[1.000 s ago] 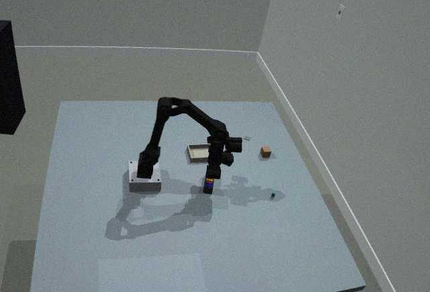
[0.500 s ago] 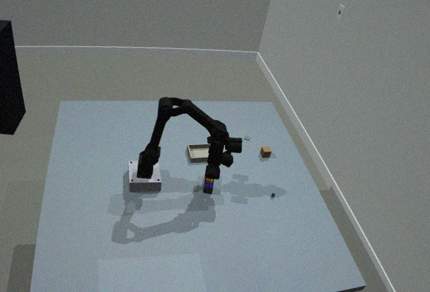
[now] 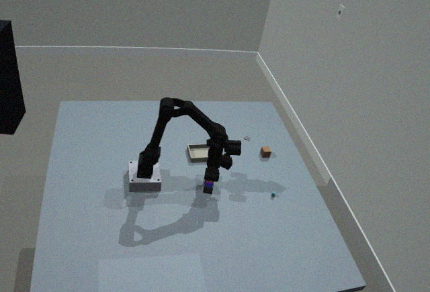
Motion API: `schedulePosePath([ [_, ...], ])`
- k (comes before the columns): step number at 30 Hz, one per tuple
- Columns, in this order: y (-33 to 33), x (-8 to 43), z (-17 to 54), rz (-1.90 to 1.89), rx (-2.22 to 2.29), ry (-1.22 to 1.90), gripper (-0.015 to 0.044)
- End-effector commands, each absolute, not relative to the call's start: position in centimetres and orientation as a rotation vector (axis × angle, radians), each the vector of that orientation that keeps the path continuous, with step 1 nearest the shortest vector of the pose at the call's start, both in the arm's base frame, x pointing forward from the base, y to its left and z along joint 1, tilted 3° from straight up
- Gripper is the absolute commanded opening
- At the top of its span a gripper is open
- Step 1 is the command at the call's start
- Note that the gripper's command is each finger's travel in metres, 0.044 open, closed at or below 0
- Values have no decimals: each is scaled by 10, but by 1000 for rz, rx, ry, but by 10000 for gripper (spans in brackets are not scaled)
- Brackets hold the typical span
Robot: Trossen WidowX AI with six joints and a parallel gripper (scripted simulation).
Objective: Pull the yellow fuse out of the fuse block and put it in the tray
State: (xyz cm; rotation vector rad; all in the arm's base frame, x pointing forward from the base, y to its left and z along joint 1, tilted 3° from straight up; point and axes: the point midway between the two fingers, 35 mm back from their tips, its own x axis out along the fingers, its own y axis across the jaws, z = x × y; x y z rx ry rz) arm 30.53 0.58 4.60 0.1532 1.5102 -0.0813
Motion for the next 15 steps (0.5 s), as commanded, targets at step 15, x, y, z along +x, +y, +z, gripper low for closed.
schedulePosePath([
  [15,6,304,34,-88,155,1515,63],
])
